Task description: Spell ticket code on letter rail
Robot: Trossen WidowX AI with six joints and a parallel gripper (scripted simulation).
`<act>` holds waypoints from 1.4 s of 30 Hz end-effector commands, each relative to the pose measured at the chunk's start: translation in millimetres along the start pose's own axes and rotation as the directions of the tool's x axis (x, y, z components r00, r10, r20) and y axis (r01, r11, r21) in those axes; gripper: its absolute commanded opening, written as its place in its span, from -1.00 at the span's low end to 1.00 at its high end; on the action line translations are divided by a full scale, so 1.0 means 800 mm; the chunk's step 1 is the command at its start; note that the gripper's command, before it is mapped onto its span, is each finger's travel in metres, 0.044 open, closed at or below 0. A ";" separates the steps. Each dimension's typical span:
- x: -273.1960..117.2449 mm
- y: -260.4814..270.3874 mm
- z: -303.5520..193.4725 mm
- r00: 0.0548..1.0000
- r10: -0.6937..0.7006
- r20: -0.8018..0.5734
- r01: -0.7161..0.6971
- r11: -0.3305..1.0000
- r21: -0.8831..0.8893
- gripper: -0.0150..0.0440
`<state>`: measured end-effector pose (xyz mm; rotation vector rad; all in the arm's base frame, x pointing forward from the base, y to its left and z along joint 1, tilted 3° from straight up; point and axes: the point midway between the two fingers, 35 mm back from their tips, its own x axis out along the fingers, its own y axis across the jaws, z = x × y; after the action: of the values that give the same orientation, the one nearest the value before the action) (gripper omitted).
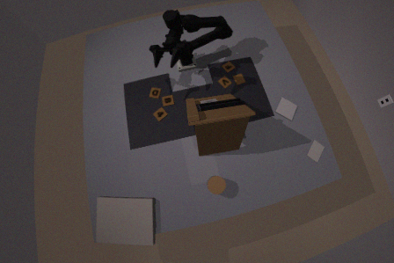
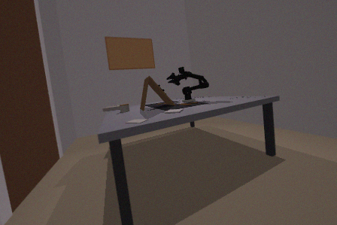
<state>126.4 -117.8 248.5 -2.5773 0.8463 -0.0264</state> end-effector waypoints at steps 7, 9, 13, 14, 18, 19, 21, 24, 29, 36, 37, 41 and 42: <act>0.015 -0.009 0.021 0.994 -0.039 0.099 -0.008 0.903 0.429 1.00; 0.020 -0.013 0.030 0.989 -0.051 0.138 -0.035 0.828 0.560 1.00; 0.029 -0.024 0.049 0.974 -0.072 0.214 -0.122 0.632 0.765 1.00; 0.031 -0.027 0.054 0.969 -0.076 0.233 -0.148 0.577 0.803 1.00; 0.036 -0.040 0.075 0.948 -0.090 0.305 -0.258 0.343 0.903 1.00; 0.037 -0.044 0.080 0.942 -0.093 0.322 -0.286 0.282 0.916 1.00; 0.038 -0.051 0.091 0.930 -0.097 0.355 -0.337 0.162 0.927 1.00; 0.038 -0.063 0.106 0.911 -0.102 0.399 -0.402 -0.014 0.916 1.00; 0.032 -0.082 0.131 0.884 -0.107 0.456 -0.467 -0.276 0.840 1.00; 0.022 -0.103 0.153 0.864 -0.114 0.491 -0.479 -0.486 0.731 1.00; 0.020 -0.106 0.156 0.862 -0.115 0.493 -0.477 -0.515 0.712 1.00; 0.011 -0.118 0.166 0.856 -0.125 0.501 -0.463 -0.617 0.637 1.00; 0.009 -0.121 0.169 0.856 -0.128 0.501 -0.457 -0.643 0.615 1.00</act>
<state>199.6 -45.8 185.7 -0.7349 0.5362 -0.0680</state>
